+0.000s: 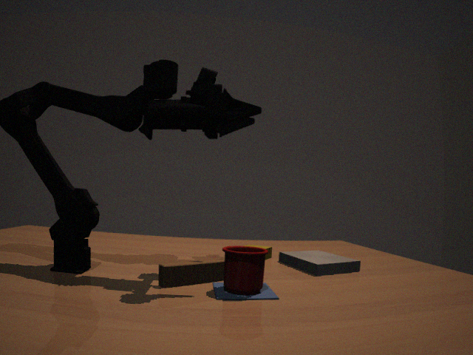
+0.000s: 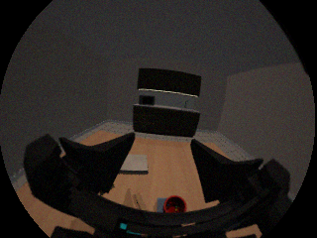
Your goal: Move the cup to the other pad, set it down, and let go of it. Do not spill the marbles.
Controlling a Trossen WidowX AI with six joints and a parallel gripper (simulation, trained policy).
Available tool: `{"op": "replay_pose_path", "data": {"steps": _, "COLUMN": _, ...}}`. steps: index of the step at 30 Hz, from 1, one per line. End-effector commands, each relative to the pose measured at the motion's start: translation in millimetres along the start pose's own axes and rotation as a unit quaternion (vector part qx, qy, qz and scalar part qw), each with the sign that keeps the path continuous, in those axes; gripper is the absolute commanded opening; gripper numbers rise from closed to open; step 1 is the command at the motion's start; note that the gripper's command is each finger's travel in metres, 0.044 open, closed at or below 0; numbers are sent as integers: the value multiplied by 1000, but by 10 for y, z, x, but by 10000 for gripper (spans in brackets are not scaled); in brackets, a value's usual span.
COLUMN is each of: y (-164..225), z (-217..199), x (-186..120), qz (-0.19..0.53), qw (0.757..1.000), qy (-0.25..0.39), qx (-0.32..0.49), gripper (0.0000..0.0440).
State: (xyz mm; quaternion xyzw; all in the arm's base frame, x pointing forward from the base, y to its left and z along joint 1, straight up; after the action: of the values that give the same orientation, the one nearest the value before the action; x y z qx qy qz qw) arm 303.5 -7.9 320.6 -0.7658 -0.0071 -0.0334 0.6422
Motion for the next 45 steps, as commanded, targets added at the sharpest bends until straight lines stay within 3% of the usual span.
{"op": "replay_pose_path", "data": {"steps": 1, "y": 5, "z": 1, "x": 4, "qz": 3, "qw": 1000, "qy": 1, "qx": 1, "gripper": 374}}
{"op": "replay_pose_path", "data": {"steps": 15, "y": 164, "z": 122, "x": 85, "qz": 78, "qw": 997, "qy": -13, "qx": 24, "gripper": 17}}
{"op": "replay_pose_path", "data": {"steps": 18, "y": 203, "z": 175, "x": 114, "qz": 98, "qw": 995, "qy": -22, "qx": 29, "gripper": 27}}
{"op": "replay_pose_path", "data": {"steps": 23, "y": 248, "z": 262, "x": 165, "qz": 129, "qw": 990, "qy": -37, "qx": 39, "gripper": 95}}
{"op": "replay_pose_path", "data": {"steps": 26, "y": 273, "z": 311, "x": 193, "qz": 148, "qw": 987, "qy": -45, "qx": 45, "gripper": 109}}
{"op": "replay_pose_path", "data": {"steps": 45, "y": 450, "z": 554, "x": 323, "qz": 280, "qw": 955, "qy": -69, "qx": 76, "gripper": 117}}
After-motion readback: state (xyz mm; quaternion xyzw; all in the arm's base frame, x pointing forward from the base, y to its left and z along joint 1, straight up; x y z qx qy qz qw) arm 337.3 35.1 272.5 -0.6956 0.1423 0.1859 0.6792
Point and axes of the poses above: the point midway between the two fingers, 35 mm back from their tips, its own x axis out along the fingers, its own z axis across the jaws, y = z × x, the point moved 1 cm from there along -x, back along the fingers, and after that the axes turned 10 degrees about -x, right-handed, at the moved point
